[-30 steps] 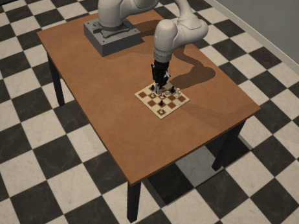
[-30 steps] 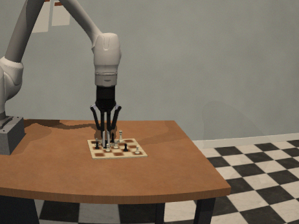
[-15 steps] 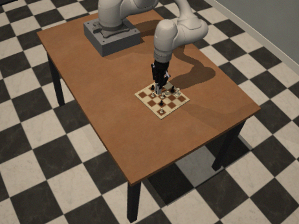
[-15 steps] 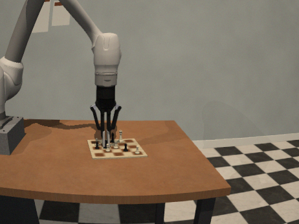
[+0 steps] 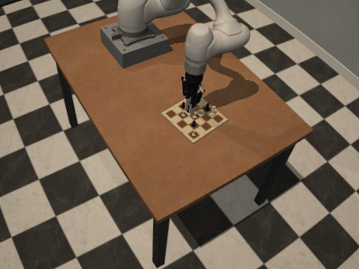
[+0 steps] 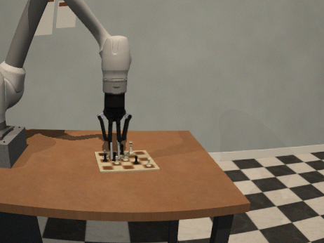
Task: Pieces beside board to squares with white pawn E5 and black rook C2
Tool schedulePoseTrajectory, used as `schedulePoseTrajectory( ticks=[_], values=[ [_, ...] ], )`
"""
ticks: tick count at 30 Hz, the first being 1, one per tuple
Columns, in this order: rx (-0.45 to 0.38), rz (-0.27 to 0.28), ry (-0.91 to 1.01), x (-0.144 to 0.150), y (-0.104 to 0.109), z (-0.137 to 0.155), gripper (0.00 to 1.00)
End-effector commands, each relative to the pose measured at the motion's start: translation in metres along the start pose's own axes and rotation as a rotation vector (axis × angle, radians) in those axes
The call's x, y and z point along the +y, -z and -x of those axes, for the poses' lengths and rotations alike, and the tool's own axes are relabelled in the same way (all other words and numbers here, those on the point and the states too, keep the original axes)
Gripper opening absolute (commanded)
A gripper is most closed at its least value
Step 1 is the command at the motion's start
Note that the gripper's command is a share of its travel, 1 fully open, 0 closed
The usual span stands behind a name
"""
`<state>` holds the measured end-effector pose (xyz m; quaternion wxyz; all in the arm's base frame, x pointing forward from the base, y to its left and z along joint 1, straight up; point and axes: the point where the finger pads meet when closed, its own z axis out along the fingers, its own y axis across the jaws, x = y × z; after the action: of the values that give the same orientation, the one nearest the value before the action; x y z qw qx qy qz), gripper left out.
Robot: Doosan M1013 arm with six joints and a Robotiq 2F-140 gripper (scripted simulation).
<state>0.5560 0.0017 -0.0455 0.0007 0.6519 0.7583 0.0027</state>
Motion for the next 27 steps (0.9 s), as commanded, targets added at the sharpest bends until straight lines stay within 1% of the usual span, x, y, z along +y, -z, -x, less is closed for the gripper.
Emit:
schedulePoseTrajectory(
  ticks=[1, 8, 12, 14, 18, 27],
  values=[
    [0.0, 0.0, 0.0, 0.0, 0.0, 0.0, 0.22],
    [0.0, 0.0, 0.0, 0.0, 0.001, 0.0, 0.22],
    [0.0, 0.0, 0.0, 0.0, 0.007, 0.0, 0.22],
    [0.0, 0.0, 0.0, 0.0, 0.007, 0.0, 0.22],
    [0.0, 0.0, 0.0, 0.0, 0.022, 0.0, 0.22],
    [0.0, 0.0, 0.0, 0.0, 0.07, 0.0, 0.22]
  ],
)
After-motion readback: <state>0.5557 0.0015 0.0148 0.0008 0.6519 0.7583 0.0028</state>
